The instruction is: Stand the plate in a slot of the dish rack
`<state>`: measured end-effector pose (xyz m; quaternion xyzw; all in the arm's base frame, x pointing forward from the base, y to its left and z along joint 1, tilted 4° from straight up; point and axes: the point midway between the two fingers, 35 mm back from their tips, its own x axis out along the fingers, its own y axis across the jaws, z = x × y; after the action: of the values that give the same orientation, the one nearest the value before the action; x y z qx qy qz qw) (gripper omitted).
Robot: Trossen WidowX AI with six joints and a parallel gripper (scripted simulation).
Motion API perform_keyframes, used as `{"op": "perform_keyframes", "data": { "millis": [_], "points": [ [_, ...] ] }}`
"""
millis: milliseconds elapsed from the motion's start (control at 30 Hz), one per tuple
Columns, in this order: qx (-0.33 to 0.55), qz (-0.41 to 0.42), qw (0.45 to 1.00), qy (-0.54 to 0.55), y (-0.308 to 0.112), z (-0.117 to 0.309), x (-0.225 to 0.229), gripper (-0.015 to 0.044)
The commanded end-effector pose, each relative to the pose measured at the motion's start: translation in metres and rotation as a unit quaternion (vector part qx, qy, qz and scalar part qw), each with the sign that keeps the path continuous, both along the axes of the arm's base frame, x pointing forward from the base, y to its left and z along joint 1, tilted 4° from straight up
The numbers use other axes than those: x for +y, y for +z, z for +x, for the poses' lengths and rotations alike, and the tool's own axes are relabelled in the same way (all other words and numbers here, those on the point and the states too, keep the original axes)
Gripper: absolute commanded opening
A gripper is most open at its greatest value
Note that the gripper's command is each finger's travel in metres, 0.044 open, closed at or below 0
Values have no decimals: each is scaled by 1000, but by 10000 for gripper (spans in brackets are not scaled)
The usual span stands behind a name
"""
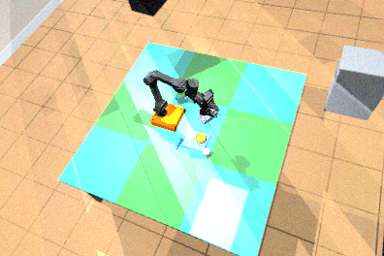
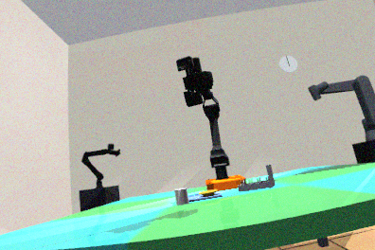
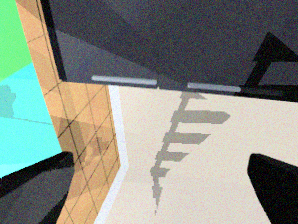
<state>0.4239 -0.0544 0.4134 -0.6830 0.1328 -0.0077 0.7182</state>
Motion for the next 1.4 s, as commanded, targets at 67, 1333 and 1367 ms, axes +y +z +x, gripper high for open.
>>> {"op": "perform_keyframes", "data": {
  "millis": [67,1333,1367],
  "points": [
    [14,19,1000,-2,-11,2,0,400],
    [336,419,807,-247,-263,-38,0,400],
    [342,426,797,-257,-268,-41,0,400]
  ]
}}
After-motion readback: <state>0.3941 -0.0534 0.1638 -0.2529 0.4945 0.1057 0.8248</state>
